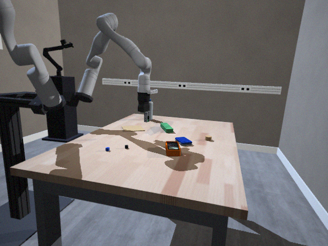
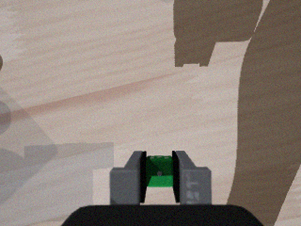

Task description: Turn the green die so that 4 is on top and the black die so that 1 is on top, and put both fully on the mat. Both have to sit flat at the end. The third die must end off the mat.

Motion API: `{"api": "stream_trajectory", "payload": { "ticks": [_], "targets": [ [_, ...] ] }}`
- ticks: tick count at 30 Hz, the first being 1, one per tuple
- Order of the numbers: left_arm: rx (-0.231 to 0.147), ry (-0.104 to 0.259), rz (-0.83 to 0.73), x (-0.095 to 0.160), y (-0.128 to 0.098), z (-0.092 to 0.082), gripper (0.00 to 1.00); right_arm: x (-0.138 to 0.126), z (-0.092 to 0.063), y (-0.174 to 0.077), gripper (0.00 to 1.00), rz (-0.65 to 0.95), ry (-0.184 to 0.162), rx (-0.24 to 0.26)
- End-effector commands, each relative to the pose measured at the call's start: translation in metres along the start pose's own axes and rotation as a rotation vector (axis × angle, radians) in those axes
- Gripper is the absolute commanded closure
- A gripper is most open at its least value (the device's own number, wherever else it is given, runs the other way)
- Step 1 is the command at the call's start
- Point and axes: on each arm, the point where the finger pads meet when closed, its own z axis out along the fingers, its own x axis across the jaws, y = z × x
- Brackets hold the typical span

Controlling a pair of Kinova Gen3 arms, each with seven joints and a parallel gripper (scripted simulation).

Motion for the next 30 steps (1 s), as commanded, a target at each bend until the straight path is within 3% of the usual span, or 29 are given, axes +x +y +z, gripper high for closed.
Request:
{"api": "stream_trajectory", "payload": {
  "ticks": [1,17,21,30],
  "targets": [
    [0.002,0.0,0.0,0.0,-0.001,-0.002,0.66,0.0,-0.001,0.0,0.0,0.0,0.0,-0.002],
    [0.005,0.006,-0.023,-0.008,0.006,-0.003,0.66,0.0,-0.001,0.0,0.0,0.0,0.0,-0.002],
    [0.011,0.016,-0.083,-0.03,0.026,-0.003,0.66,0.0,-0.001,0.0,0.0,0.0,0.0,-0.002],
    [0.016,0.019,-0.236,-0.084,0.092,-0.004,0.66,0.0,-0.001,0.0,0.0,0.0,0.0,-0.002]
  ]
}}
